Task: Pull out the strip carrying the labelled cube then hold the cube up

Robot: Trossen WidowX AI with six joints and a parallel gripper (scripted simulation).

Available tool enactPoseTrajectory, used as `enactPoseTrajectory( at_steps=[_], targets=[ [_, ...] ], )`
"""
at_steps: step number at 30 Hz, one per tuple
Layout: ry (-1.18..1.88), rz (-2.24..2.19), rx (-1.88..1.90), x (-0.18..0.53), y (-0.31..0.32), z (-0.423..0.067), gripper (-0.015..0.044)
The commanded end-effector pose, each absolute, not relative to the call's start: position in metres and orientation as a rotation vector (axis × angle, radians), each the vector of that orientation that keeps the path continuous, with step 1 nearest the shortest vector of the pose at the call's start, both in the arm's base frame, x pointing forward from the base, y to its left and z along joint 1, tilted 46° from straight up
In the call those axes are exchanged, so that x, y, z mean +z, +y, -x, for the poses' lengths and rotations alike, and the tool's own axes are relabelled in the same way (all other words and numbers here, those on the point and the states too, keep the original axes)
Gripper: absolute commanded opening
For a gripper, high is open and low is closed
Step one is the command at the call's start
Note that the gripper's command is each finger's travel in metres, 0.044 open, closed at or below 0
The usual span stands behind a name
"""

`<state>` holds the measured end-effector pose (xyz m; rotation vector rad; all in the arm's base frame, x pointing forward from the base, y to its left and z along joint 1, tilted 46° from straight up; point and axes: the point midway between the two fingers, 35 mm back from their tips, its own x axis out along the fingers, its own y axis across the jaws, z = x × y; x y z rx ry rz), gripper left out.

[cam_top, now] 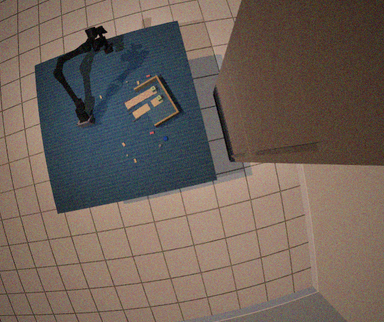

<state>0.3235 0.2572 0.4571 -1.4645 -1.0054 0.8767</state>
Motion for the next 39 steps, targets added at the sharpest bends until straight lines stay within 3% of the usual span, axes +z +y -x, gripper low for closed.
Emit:
enactPoseTrajectory(
  at_steps=[1,11,20,28,39],
  targets=[
    [-0.994,1.459,0.88,0.455,0.256,-0.325,0.04],
    [-0.39,1.072,0.928,0.36,0.15,-0.399,0.04],
    [0.068,0.584,0.789,0.274,0.034,-0.418,0.04],
    [0.367,0.055,0.552,0.201,-0.065,-0.392,0.04],
    [0.555,-0.787,0.12,0.111,-0.162,-0.304,0.04]
  ],
)
